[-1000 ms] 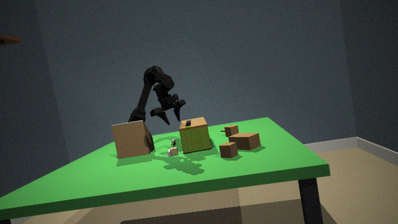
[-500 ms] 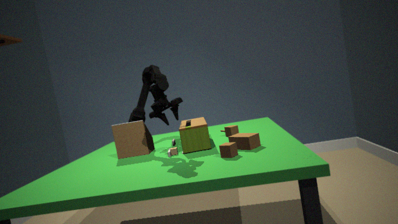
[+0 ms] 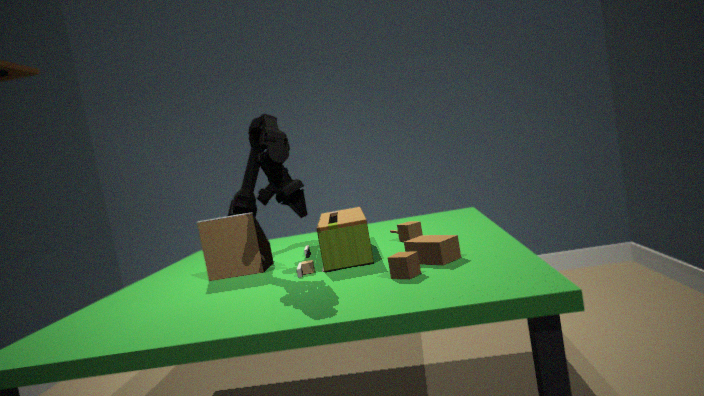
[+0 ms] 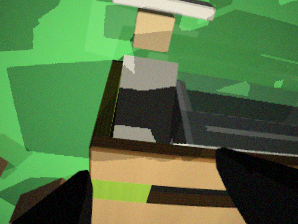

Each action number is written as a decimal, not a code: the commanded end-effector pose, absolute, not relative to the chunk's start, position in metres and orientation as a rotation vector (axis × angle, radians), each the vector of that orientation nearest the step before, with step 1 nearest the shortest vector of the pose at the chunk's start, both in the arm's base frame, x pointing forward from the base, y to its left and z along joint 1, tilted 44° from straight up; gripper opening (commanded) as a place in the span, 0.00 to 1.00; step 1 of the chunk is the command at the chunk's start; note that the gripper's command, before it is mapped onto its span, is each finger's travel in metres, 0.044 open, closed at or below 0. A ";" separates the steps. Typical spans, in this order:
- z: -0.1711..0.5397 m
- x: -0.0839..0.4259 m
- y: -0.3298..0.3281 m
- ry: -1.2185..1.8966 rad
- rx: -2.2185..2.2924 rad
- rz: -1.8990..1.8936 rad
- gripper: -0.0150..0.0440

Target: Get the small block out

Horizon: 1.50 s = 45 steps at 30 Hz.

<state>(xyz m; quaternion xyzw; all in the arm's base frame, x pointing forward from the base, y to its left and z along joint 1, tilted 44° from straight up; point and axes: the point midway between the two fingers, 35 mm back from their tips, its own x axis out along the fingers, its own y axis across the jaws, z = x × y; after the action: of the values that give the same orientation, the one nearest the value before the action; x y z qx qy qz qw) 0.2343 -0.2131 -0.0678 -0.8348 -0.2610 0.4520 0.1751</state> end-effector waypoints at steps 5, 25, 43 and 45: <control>-0.071 0.232 -0.213 -0.538 -2.141 1.243 0.74; -0.138 0.238 -0.145 -0.540 -2.140 1.240 0.74; -0.160 0.242 -0.127 -0.540 -2.140 1.240 0.74; -0.163 0.242 -0.125 -0.540 -2.140 1.240 0.74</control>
<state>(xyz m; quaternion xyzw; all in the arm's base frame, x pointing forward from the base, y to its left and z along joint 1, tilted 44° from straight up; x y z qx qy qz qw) 0.2431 -0.1310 -0.1583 -0.8086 -0.2024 0.4670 0.2952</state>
